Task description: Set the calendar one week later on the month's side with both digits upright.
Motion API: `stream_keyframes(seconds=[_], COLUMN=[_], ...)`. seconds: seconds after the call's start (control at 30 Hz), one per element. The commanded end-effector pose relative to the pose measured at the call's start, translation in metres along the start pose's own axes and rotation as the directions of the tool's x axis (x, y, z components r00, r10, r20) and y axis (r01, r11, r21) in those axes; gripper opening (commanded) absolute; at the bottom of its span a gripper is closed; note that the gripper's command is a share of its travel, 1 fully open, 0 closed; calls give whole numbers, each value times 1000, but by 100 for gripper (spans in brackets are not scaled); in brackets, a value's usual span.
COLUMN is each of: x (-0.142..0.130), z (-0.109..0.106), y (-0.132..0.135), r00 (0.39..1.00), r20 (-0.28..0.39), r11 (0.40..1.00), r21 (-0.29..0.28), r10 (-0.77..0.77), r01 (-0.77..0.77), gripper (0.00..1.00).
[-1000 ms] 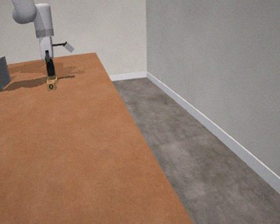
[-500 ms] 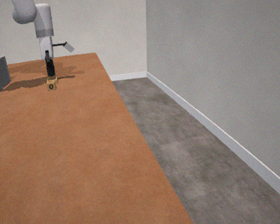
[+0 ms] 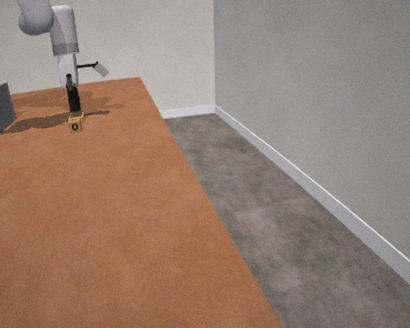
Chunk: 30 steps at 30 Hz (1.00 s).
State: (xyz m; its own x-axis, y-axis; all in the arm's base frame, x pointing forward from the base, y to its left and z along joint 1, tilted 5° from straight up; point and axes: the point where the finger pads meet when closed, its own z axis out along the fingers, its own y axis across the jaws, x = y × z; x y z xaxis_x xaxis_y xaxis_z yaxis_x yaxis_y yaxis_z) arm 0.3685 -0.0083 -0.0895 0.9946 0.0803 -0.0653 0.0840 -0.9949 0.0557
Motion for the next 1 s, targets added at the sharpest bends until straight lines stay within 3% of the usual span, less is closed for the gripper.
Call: stream_keyframes(seconds=[0.0,0.97], x=[1,1], z=[0,8], y=[0,0], r00=[1000,1000], r20=[-3,-3], r11=[1000,1000], r21=[0,0], r10=[0,0], r01=[0,0], gripper=[29,29])
